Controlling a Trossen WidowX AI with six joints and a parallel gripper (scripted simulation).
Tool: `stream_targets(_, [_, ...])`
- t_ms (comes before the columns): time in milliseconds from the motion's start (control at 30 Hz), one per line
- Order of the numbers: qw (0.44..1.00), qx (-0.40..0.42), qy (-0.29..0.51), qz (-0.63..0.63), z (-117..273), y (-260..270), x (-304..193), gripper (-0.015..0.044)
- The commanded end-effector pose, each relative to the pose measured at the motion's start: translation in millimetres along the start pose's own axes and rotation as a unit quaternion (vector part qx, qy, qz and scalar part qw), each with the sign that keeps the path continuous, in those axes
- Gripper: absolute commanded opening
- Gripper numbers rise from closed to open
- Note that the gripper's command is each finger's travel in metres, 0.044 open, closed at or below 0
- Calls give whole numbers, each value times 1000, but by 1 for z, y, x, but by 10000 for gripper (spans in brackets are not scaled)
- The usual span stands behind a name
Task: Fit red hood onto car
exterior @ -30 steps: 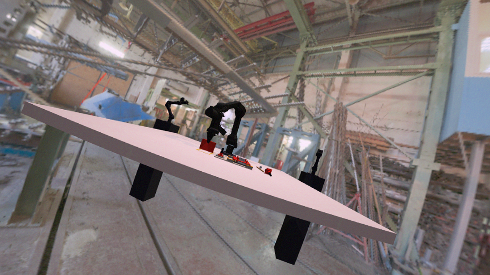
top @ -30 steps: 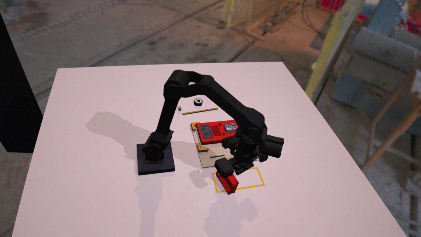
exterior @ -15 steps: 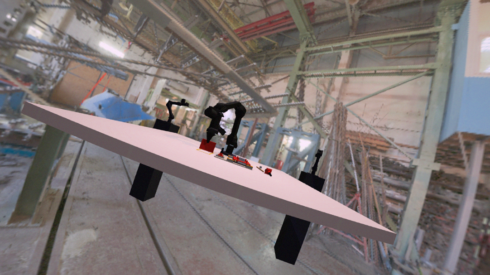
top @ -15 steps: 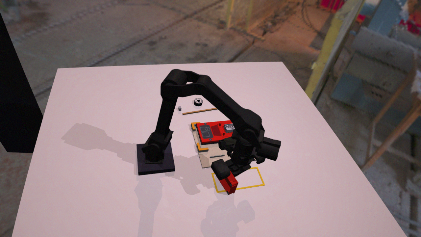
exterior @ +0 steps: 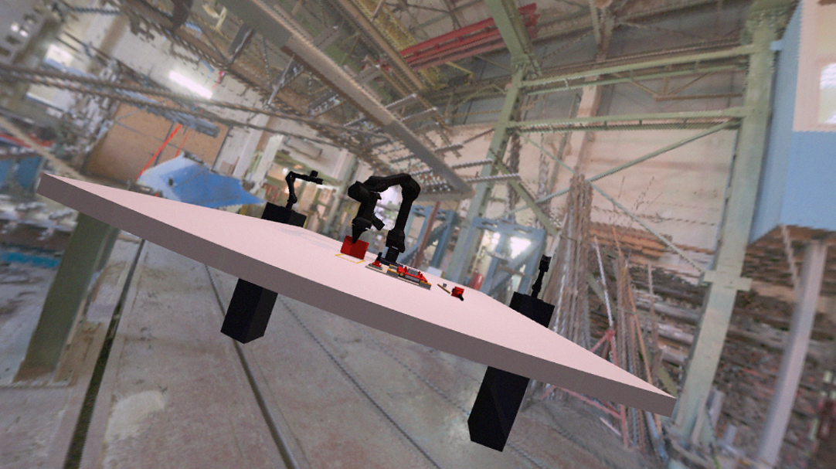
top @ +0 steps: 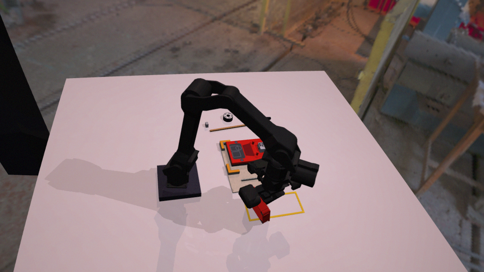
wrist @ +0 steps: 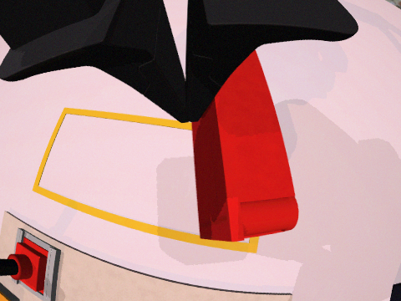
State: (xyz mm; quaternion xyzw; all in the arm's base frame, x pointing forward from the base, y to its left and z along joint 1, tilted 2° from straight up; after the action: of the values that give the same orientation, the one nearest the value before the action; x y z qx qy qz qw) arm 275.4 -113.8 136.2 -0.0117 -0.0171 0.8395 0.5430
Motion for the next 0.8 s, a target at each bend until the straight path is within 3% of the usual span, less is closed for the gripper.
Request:
stream_targets(0, [1000,-1,0,3,0,4,0,0])
stream_targets(767, [1000,-1,0,3,11,20,-1,0])
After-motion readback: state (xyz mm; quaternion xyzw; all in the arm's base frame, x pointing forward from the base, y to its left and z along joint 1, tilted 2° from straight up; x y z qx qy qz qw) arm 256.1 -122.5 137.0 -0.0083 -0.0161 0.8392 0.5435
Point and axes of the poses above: the point midway between the two fingers, 35 mm back from their tips, its own z axis back along the fingers, its own y axis across the jaws, x = y × z, the point moved 6 cm from there along z, back along the fingers
